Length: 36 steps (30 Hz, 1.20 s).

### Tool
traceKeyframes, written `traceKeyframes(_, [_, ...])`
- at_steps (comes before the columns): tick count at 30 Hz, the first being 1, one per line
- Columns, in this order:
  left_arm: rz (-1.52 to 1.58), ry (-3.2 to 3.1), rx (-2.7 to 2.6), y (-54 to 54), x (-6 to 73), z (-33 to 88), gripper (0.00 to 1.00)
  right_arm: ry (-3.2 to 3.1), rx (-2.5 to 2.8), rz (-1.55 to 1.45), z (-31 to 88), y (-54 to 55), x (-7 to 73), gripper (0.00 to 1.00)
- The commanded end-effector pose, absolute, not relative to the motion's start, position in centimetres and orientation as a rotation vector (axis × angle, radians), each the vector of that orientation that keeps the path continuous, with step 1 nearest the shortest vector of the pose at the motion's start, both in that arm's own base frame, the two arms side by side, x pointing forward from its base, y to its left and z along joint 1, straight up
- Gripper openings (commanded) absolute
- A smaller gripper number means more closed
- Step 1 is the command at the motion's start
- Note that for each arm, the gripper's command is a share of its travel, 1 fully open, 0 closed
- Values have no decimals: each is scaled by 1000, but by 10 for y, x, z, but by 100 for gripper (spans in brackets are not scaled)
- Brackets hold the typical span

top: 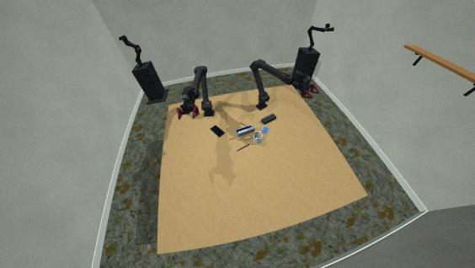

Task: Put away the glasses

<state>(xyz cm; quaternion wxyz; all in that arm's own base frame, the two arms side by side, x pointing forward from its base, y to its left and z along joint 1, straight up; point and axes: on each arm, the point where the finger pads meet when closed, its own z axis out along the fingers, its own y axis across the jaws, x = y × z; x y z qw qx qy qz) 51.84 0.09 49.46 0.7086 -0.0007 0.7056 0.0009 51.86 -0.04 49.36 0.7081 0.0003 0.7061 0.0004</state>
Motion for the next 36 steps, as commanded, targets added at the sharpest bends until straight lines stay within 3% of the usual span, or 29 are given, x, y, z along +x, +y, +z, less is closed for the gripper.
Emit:
traceKeyframes(1, [4, 1576, 13, -5, 522, 489, 96, 1505, -2, 7, 530, 3, 519, 100])
traceKeyframes(17, [25, 1678, 296, -58, 521, 444, 96, 1518, -5, 2, 524, 3, 521, 100])
traceKeyframes(36, [-119, 1857, 940, -177, 467, 279, 96, 1518, -5, 2, 524, 3, 521, 100])
